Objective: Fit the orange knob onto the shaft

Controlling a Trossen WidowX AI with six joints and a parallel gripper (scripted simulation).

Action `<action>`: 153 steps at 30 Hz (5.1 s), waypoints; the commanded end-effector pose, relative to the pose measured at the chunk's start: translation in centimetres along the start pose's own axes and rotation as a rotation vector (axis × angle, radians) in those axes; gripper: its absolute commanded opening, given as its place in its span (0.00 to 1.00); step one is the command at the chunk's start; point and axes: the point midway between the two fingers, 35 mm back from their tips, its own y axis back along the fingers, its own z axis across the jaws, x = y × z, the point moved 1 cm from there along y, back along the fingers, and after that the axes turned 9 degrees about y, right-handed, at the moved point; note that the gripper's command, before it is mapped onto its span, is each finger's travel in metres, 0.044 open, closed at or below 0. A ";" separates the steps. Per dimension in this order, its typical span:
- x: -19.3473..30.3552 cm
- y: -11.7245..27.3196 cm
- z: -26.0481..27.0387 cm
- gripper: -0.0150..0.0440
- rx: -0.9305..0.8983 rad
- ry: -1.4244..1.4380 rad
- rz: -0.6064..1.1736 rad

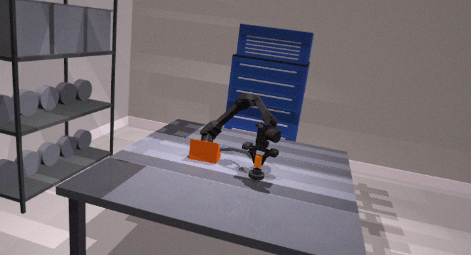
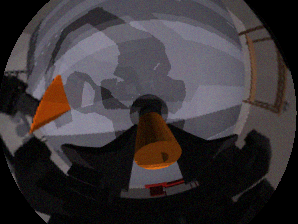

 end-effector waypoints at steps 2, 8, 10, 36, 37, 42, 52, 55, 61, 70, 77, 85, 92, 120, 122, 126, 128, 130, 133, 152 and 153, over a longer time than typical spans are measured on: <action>0.0 -0.1 0.0 0.25 0.000 0.000 -0.003; 0.1 0.0 -0.1 0.25 0.000 0.000 -0.003; 0.1 0.0 -0.2 0.25 0.000 0.000 -0.003; 0.2 0.3 -0.7 0.25 0.000 0.210 -0.002; 0.2 0.3 -0.6 0.25 0.000 0.210 -0.002; 0.2 0.2 -0.6 0.25 0.000 0.210 -0.002; 0.1 0.1 -0.3 0.25 0.000 0.210 -0.003; 0.1 0.1 -0.2 0.25 0.000 0.210 -0.003; 0.0 0.2 0.2 0.25 0.000 0.209 -0.003; 0.0 -0.1 0.0 0.25 0.000 0.209 -0.003; 0.1 0.0 -0.1 0.25 0.000 0.210 -0.003; 0.2 0.1 -0.2 0.25 0.000 0.210 -0.002; 0.2 0.4 -0.4 0.25 0.000 0.236 -0.002; 0.2 0.1 -0.3 0.25 0.001 0.419 -0.002; 0.1 0.1 -0.2 0.25 0.000 0.419 -0.002; 0.1 0.2 0.1 0.25 0.000 0.419 -0.003; 0.0 0.2 0.2 0.25 0.000 0.419 -0.003; 0.0 0.1 0.2 0.25 0.000 0.419 -0.003; 0.0 -0.1 0.2 0.25 0.000 0.419 -0.003; 0.2 0.3 -0.2 0.25 0.000 0.419 -0.002; 0.2 0.3 -0.2 0.25 0.000 0.419 -0.002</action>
